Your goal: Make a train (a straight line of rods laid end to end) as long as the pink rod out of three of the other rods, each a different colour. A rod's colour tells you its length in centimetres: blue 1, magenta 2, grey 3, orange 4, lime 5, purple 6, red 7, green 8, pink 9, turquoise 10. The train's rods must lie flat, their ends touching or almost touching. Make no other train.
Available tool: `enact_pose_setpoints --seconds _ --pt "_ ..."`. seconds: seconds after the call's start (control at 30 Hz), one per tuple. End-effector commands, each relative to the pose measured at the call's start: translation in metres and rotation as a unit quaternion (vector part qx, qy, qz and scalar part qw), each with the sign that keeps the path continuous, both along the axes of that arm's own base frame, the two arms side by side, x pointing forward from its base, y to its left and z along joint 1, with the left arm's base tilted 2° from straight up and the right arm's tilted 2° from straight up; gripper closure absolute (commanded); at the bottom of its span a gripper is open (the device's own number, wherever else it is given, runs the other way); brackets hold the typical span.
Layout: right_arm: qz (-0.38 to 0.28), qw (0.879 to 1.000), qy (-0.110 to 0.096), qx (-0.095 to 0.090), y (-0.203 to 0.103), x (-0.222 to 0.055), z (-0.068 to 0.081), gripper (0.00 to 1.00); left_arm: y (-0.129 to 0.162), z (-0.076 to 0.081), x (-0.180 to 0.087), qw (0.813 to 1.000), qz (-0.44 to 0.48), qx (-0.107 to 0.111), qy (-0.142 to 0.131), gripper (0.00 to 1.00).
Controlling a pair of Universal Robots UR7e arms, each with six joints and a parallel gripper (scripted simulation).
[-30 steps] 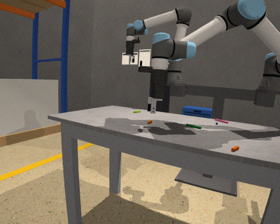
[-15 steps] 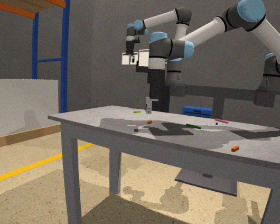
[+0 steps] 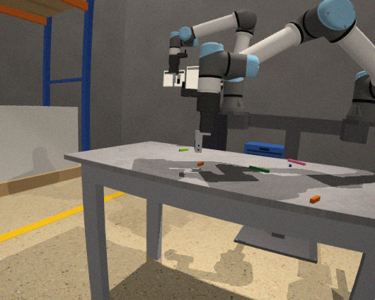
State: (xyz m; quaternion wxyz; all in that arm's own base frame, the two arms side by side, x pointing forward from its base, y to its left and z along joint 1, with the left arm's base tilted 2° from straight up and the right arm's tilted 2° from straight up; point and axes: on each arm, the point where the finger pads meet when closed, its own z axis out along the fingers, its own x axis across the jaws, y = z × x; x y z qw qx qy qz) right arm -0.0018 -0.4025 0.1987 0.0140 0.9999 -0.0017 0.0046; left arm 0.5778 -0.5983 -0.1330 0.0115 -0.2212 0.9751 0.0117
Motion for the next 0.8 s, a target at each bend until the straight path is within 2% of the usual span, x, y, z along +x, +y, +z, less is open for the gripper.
enact_pose_setpoints --seconds 0.0,0.77 --pt "0.0 1.0 0.0 -0.001 -0.0006 0.0002 0.0005 0.0 -0.001 0.0017 0.0007 1.0 0.0 -0.001 -0.001 0.46" --pt "0.0 1.0 0.0 -0.001 -0.0006 0.0002 0.0005 0.0 -0.0009 -0.0002 0.0007 1.0 0.0 -0.001 -0.001 0.46"
